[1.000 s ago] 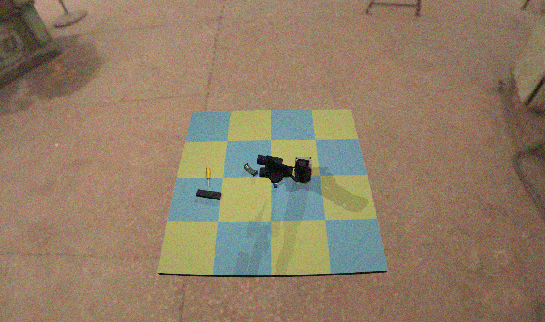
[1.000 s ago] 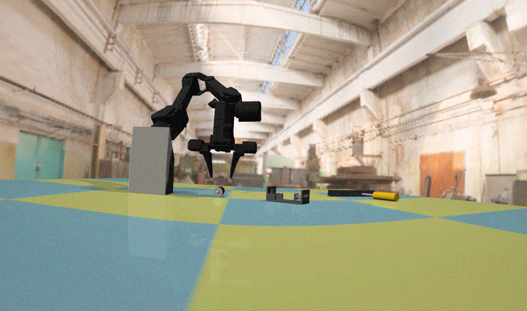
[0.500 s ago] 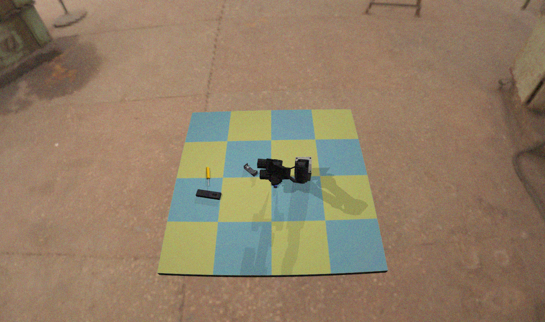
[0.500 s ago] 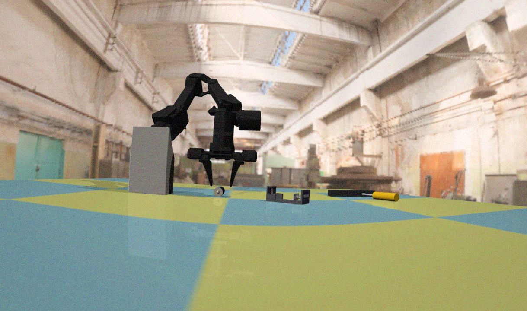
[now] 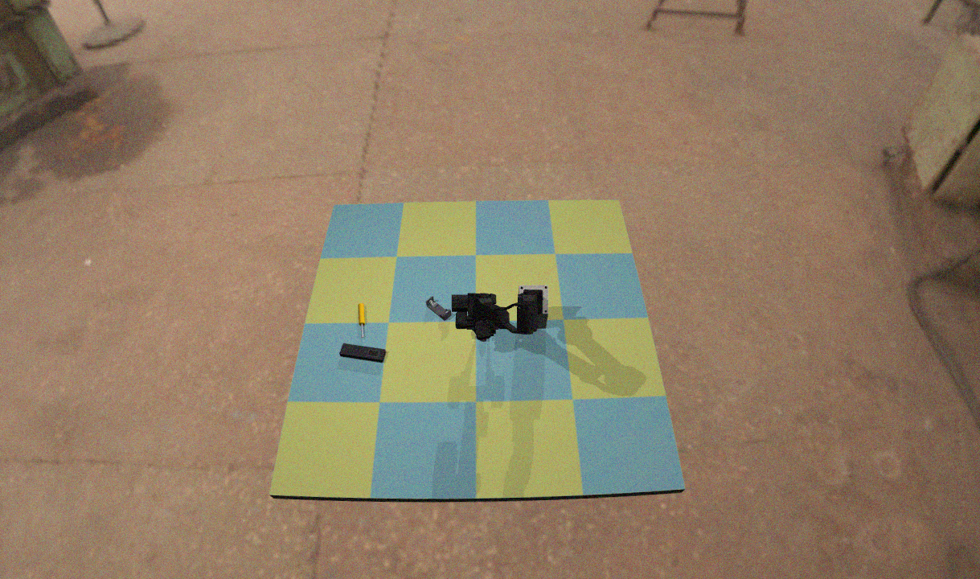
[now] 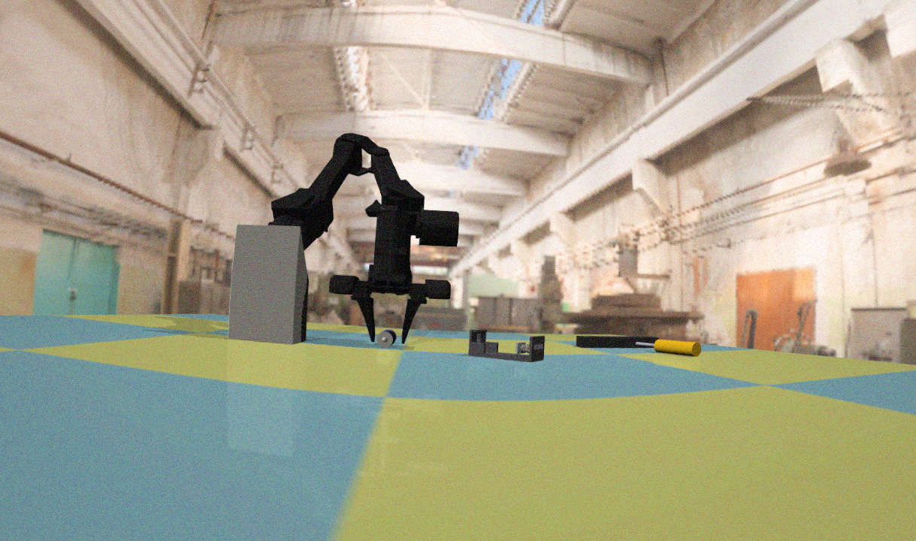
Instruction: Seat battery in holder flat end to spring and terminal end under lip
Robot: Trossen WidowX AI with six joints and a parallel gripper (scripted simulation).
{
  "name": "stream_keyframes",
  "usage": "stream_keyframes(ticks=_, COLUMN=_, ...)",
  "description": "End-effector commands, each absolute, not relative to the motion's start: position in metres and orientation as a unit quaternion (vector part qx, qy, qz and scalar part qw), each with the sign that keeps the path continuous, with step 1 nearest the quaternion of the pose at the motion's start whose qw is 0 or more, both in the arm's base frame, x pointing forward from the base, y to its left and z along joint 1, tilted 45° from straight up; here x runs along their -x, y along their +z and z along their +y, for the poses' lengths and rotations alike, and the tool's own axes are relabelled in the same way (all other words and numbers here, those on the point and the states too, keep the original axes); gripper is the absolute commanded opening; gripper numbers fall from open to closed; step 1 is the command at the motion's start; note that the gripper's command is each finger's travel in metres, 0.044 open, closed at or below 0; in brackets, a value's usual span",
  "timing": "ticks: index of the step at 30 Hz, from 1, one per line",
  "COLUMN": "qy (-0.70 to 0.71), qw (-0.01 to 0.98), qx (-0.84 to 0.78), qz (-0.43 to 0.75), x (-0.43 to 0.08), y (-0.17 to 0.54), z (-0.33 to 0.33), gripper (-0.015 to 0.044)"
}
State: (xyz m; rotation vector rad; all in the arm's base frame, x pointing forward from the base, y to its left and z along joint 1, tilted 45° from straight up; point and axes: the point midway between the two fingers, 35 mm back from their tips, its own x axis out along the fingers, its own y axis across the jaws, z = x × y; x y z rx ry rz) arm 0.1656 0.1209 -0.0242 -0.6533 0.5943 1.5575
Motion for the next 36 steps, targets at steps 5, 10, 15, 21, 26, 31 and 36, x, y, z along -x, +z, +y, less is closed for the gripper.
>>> stream_keyframes(ticks=5, qy=0.680, qw=0.626, qx=0.279, qz=0.261, x=-0.164, y=-0.026, z=0.123, gripper=0.0095)
stream_keyframes(ticks=10, qy=0.680, qw=0.626, qx=0.279, qz=0.261, x=-0.164, y=-0.026, z=0.123, gripper=0.0084)
stream_keyframes(ticks=15, qy=0.667, qw=0.640, qx=0.268, qz=0.272, x=-0.169, y=-0.023, z=0.117, gripper=0.0084)
stream_keyframes(ticks=21, qy=0.671, qw=0.634, qx=0.274, qz=0.270, x=-0.170, y=-0.012, z=0.105, gripper=0.0084)
stream_keyframes(ticks=26, qy=0.679, qw=0.626, qx=0.279, qz=0.263, x=-0.168, y=0.007, z=0.089, gripper=0.0084)
stream_keyframes(ticks=31, qy=0.679, qw=0.627, qx=0.277, qz=0.265, x=-0.168, y=0.010, z=0.087, gripper=0.0084)
stream_keyframes(ticks=36, qy=0.642, qw=0.655, qx=0.201, qz=0.344, x=-0.189, y=0.011, z=0.081, gripper=0.0084)
